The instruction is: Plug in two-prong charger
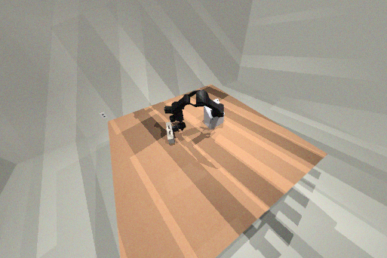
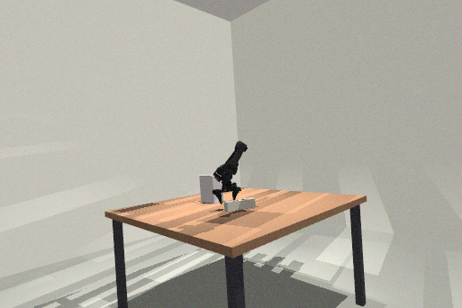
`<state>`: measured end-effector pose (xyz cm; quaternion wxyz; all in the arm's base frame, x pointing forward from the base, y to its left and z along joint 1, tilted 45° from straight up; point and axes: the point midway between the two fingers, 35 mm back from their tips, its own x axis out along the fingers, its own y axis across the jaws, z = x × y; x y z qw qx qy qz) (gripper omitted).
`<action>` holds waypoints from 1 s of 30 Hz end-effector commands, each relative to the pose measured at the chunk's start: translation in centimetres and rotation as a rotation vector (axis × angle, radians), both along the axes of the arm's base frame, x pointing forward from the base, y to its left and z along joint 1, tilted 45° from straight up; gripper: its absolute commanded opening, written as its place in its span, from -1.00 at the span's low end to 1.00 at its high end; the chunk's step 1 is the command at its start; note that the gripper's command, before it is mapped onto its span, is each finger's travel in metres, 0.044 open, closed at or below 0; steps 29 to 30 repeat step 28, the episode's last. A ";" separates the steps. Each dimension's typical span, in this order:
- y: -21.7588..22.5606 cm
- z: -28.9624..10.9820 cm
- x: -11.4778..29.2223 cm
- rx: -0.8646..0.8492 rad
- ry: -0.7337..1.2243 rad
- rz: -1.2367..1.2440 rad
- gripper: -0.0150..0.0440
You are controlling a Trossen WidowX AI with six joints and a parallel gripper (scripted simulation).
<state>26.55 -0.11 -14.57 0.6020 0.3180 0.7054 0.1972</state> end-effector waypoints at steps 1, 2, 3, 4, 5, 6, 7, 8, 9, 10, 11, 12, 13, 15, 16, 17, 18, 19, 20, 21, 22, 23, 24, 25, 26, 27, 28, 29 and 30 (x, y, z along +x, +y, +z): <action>-2.0 1.9 1.0 -0.040 -0.145 -0.148 1.00; -2.7 2.5 1.3 -0.055 -0.193 -0.193 1.00; -3.3 3.1 1.5 -0.069 -0.241 -0.237 1.00; -4.0 3.8 1.7 -0.083 -0.289 -0.281 1.00; -4.5 4.4 1.8 -0.094 -0.327 -0.315 1.00; -4.8 4.8 1.8 -0.100 -0.351 -0.335 1.00; -4.9 4.9 1.8 -0.102 -0.358 -0.341 1.00; -4.9 4.9 1.8 -0.102 -0.358 -0.341 1.00; -4.9 4.9 1.8 -0.102 -0.358 -0.341 1.00; -4.9 4.9 1.8 -0.102 -0.358 -0.341 1.00; -4.9 4.9 1.8 -0.102 -0.358 -0.341 1.00; -4.9 4.9 1.8 -0.102 -0.358 -0.341 1.00; -4.9 4.9 1.8 -0.102 -0.358 -0.341 1.00; -4.9 4.9 1.8 -0.102 -0.358 -0.341 1.00; -4.9 4.9 1.8 -0.102 -0.358 -0.341 1.00; -4.9 4.9 1.8 -0.102 -0.358 -0.341 1.00; -4.9 4.9 1.8 -0.102 -0.358 -0.341 1.00; -4.9 4.9 1.8 -0.102 -0.358 -0.341 1.00; -4.9 4.9 1.8 -0.102 -0.358 -0.341 1.00; -4.9 4.9 1.8 -0.102 -0.358 -0.341 1.00; -4.9 4.9 1.8 -0.102 -0.358 -0.341 1.00; -4.9 4.9 1.8 -0.102 -0.358 -0.341 1.00; -4.9 4.9 1.8 -0.102 -0.358 -0.341 1.00; -4.9 4.9 1.8 -0.102 -0.358 -0.341 1.00; -4.9 4.9 1.8 -0.102 -0.358 -0.341 1.00; -4.9 4.9 1.8 -0.102 -0.358 -0.341 1.00; -4.9 4.9 1.8 -0.102 -0.358 -0.341 1.00; -4.9 4.9 1.8 -0.102 -0.358 -0.341 1.00; -4.9 4.9 1.8 -0.102 -0.358 -0.341 1.00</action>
